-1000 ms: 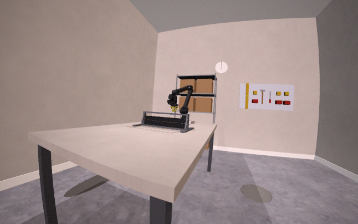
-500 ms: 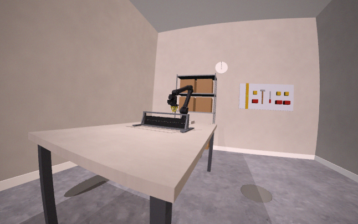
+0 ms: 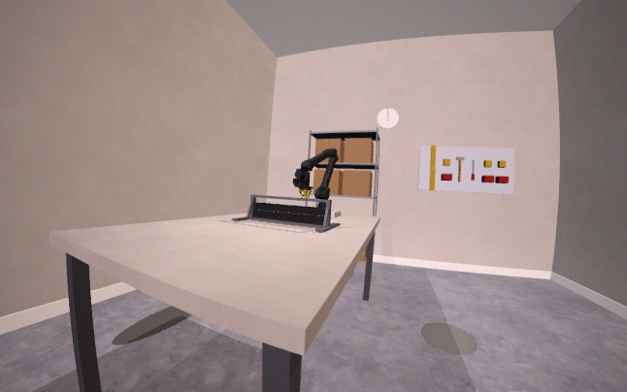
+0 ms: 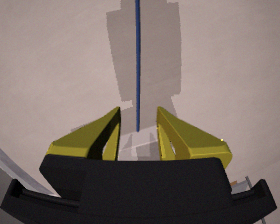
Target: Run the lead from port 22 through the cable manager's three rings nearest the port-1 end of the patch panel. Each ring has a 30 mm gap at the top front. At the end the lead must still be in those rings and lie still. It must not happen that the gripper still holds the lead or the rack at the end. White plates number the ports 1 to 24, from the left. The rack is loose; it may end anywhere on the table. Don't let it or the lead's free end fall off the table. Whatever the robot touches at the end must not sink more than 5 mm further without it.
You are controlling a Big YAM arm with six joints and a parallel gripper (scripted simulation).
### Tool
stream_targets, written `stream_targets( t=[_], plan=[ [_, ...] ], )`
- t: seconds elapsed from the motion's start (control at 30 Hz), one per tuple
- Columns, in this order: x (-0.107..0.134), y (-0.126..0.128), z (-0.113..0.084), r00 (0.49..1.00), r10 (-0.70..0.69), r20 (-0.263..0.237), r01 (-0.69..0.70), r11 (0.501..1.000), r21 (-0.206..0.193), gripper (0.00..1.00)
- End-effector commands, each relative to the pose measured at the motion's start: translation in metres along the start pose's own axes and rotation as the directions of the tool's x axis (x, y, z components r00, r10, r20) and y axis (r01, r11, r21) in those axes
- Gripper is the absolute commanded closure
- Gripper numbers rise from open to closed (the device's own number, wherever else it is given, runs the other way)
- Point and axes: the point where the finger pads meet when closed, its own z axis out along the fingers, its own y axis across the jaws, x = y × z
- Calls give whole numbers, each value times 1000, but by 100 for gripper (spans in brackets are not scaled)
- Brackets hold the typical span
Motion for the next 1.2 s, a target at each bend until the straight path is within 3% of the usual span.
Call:
stream_targets(
  t=[0.0, 0.73, 0.8, 0.83, 0.9, 1.17],
  plan=[
    [-7, 3, 11, 1000, 6, 12, -6, 1000, 2, 68],
    [-6, 3, 91, 1000, 6, 10, -6, 1000, 2, 68],
    [-6, 3, 91, 1000, 6, 10, -6, 1000, 2, 68],
    [-24, 6, 84, 999, 6, 45, -6, 1000, -4, 68],
    [-6, 3, 98, 1000, 6, 10, -6, 1000, 2, 68],
    [-11, 4, 106, 1000, 6, 19, -6, 1000, 1, 68]
  ],
)
